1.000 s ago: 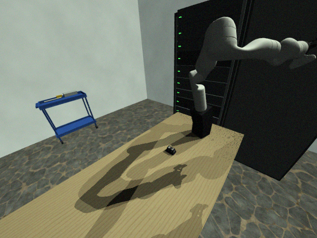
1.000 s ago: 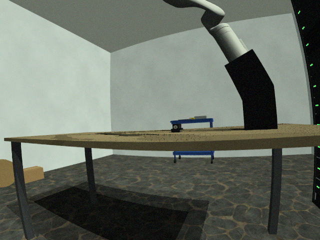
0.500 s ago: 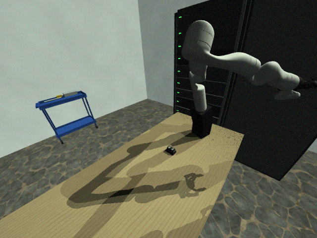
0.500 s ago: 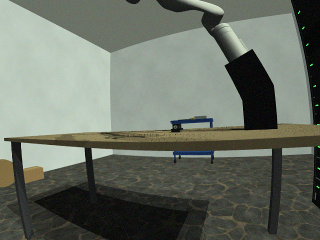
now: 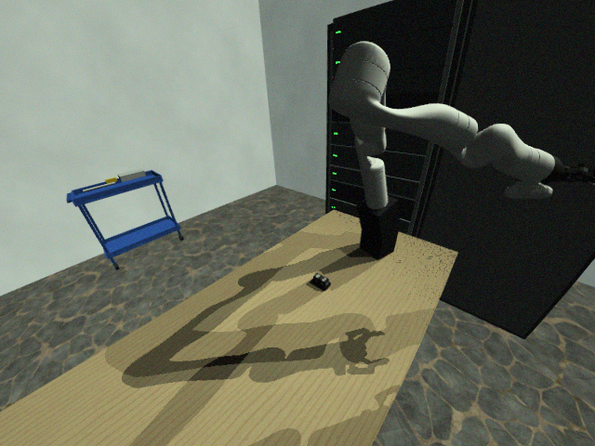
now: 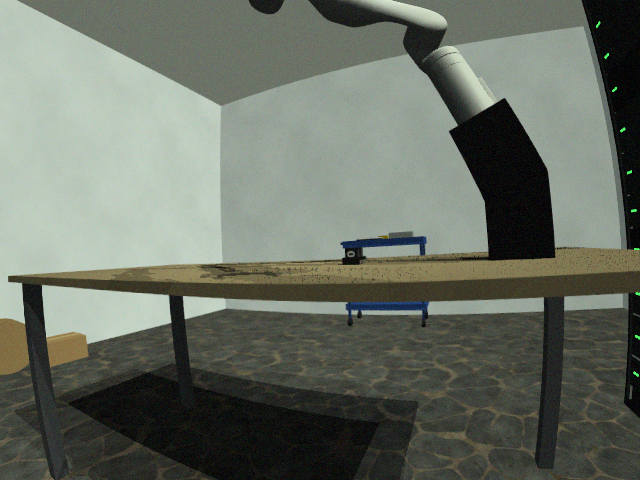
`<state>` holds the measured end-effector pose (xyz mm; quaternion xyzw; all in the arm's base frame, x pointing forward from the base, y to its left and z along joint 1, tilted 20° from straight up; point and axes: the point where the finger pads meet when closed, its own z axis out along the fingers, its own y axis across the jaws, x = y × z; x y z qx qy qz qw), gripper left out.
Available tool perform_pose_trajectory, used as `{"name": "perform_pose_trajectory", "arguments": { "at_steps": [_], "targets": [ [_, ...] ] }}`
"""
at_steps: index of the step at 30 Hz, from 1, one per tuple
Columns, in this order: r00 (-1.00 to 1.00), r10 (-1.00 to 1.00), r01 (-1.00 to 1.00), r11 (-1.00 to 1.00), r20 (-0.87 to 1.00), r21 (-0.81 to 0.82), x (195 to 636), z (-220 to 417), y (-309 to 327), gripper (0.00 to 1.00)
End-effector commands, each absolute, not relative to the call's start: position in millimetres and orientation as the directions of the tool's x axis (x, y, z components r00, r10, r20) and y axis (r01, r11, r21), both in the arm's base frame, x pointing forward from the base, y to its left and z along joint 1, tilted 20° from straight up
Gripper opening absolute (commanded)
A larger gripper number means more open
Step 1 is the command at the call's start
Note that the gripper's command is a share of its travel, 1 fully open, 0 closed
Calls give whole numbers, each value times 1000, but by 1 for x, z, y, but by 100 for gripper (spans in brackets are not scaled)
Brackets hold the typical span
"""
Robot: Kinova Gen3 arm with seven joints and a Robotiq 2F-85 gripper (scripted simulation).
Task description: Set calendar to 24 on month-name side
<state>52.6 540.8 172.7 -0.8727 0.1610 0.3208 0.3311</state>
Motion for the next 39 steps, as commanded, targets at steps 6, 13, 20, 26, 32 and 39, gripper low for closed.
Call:
{"name": "perform_pose_trajectory", "arguments": {
  "at_steps": [6, 13, 20, 26, 32, 39],
  "targets": [
    [758, -162, -534, -710, -631, -459, 94, 149, 524, 100],
    [758, -155, -532, -709, -633, -463, 92, 152, 525, 100],
    [762, -233, -567, -691, -605, -449, 126, 135, 508, 100],
    [759, -316, -604, -669, -569, -434, 161, 116, 486, 100],
    [757, -311, -603, -671, -575, -431, 158, 117, 487, 100],
    [747, -393, -640, -643, -537, -420, 192, 100, 463, 100]
  ]
}}
